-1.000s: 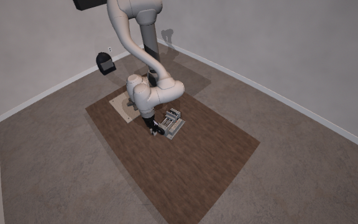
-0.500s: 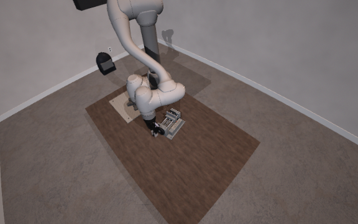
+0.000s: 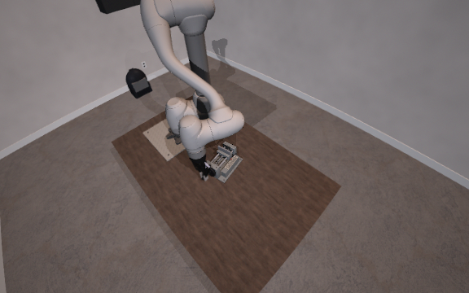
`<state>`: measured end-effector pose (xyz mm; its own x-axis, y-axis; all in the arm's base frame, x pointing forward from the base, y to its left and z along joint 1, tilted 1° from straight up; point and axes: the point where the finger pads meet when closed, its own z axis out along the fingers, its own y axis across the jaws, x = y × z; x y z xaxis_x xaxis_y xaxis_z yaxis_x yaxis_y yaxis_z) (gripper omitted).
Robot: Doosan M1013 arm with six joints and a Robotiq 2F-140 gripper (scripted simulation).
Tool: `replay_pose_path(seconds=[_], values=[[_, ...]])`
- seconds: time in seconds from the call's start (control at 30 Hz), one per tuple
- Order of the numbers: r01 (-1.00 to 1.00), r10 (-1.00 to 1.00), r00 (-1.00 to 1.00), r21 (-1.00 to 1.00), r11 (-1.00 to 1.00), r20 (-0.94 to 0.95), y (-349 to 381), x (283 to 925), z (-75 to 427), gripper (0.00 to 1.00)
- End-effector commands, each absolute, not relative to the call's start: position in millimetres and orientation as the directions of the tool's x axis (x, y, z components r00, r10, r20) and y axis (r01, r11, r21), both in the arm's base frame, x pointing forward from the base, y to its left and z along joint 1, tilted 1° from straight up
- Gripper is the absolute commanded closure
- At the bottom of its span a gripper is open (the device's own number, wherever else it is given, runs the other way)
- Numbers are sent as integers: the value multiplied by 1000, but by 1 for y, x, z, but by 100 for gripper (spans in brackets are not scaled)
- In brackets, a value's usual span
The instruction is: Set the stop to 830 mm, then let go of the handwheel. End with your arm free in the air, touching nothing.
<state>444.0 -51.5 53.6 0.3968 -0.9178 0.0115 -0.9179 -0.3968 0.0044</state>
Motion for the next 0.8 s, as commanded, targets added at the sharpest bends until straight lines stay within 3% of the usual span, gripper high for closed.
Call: replay_pose_path(seconds=[0.0, 0.77], values=[[-918, -918, 396, 3, -396, 11, -50, 446, 53, 96], [-918, -918, 396, 3, -396, 11, -43, 465, 52, 96]])
